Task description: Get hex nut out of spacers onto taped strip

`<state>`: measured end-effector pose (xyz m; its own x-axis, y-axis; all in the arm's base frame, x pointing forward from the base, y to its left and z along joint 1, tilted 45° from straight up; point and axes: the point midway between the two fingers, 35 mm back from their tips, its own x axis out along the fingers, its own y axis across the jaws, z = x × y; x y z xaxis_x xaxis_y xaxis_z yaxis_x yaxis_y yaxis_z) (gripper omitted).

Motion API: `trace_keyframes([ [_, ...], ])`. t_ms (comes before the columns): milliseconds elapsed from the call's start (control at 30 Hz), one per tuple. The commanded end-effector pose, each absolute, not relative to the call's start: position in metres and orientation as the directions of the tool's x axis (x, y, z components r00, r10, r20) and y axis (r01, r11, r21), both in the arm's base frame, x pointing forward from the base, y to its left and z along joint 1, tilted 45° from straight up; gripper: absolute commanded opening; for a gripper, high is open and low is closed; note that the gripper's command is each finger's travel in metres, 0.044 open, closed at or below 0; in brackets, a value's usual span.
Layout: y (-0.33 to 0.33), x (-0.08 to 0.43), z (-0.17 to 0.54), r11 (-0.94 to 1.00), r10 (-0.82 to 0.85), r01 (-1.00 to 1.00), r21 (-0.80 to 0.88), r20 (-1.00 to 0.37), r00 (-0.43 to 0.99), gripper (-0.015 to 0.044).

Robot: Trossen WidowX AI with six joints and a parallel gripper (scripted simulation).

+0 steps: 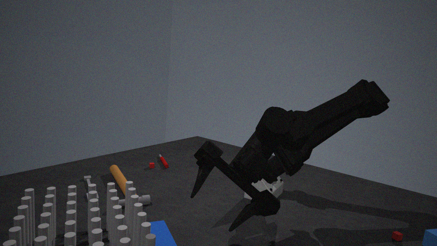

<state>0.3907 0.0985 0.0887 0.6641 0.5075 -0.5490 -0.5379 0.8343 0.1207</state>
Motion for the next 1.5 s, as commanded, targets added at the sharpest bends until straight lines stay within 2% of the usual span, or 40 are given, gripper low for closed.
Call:
trace_keyframes([
  [0,0.149,0.376,0.124,0.664,0.618,-0.747,-0.021,-0.546,0.565,0.0440],
  [133,0.197,0.346,0.161,0.402,0.707,-0.896,-0.191,-0.557,0.436,0.0440],
  [267,0.234,0.307,0.197,0.123,0.768,-0.933,-0.337,-0.563,0.305,0.0440],
  [433,0.264,0.252,0.238,-0.189,0.811,-0.852,-0.489,-0.567,0.145,0.0440],
  [600,0.278,0.190,0.278,-0.432,0.824,-0.661,-0.614,-0.567,-0.012,0.0440],
  [1200,0.276,0.179,0.279,-0.445,0.822,-0.654,-0.612,-0.569,-0.028,0.0440],
  [1300,0.276,0.180,0.278,-0.356,0.830,-0.815,-0.457,-0.556,-0.050,0.0440],
  [1467,0.277,0.180,0.275,-0.130,0.846,-0.991,-0.027,-0.525,-0.097,0.0440],
])
